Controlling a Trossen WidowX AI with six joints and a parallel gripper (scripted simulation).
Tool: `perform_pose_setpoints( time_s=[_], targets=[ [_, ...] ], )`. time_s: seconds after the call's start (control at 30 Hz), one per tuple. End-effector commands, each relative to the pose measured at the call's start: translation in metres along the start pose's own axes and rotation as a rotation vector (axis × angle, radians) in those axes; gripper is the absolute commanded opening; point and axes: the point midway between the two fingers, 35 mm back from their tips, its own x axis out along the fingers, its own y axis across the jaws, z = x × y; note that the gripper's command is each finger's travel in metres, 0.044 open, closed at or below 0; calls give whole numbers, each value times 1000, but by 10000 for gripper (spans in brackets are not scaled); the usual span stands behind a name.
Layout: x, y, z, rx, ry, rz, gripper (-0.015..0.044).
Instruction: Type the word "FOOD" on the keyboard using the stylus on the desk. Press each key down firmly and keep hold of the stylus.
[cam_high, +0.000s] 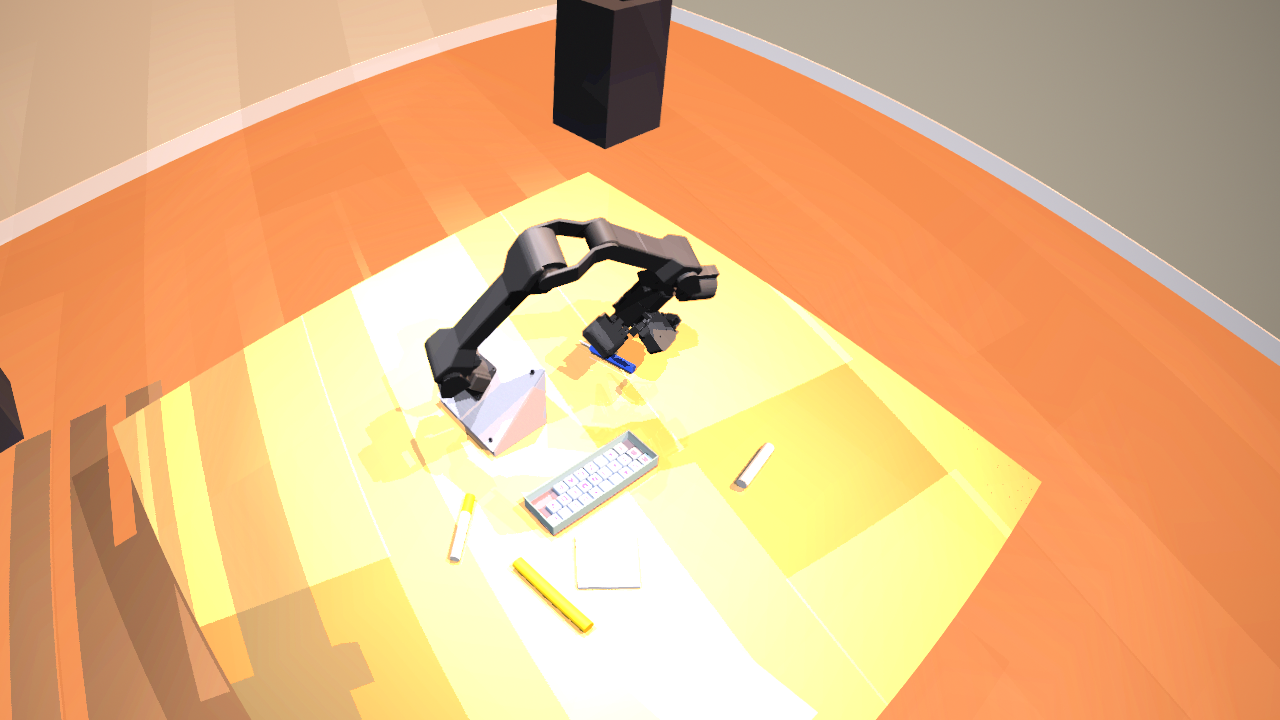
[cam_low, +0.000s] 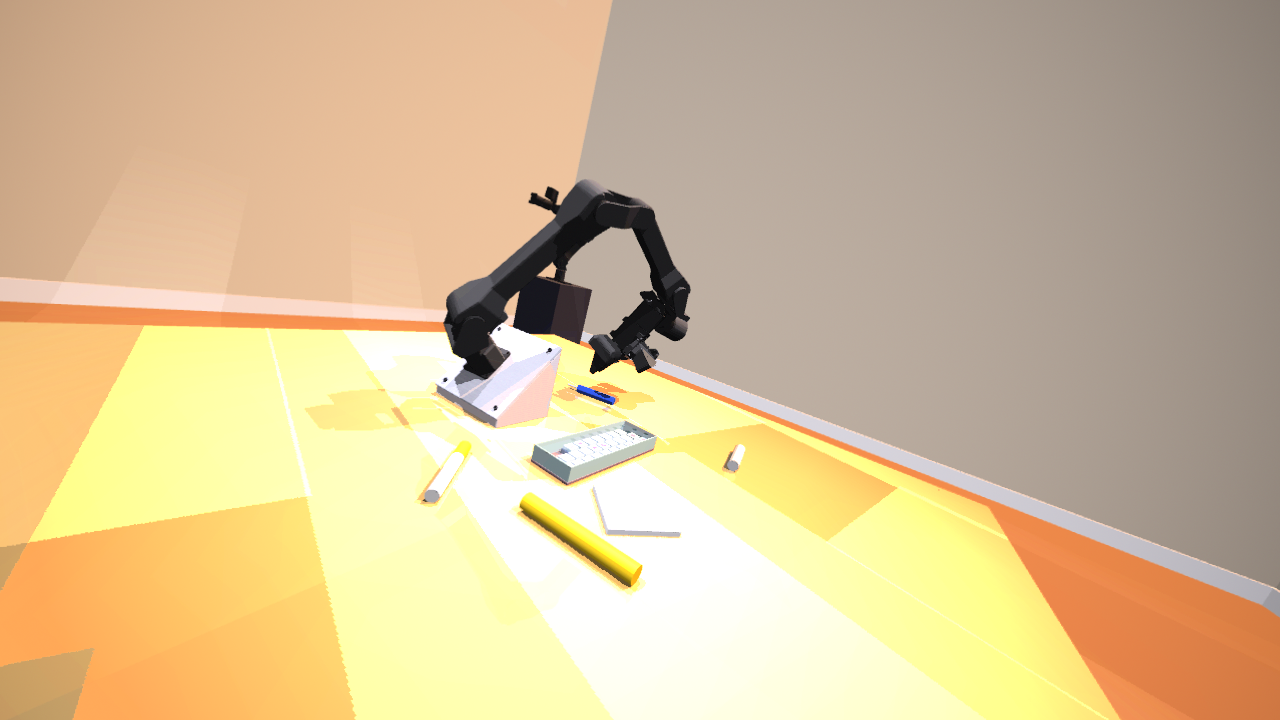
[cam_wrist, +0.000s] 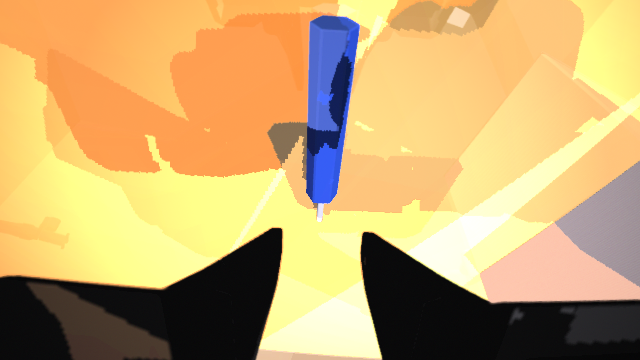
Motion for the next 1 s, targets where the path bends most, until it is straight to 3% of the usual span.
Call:
perform_pose_setpoints(
  time_s=[0.0,0.97],
  targets=[
    [4,-1,2,-1,-2,-2,150],
    [22,-1,12,-1,-2,-2,150]
  ],
)
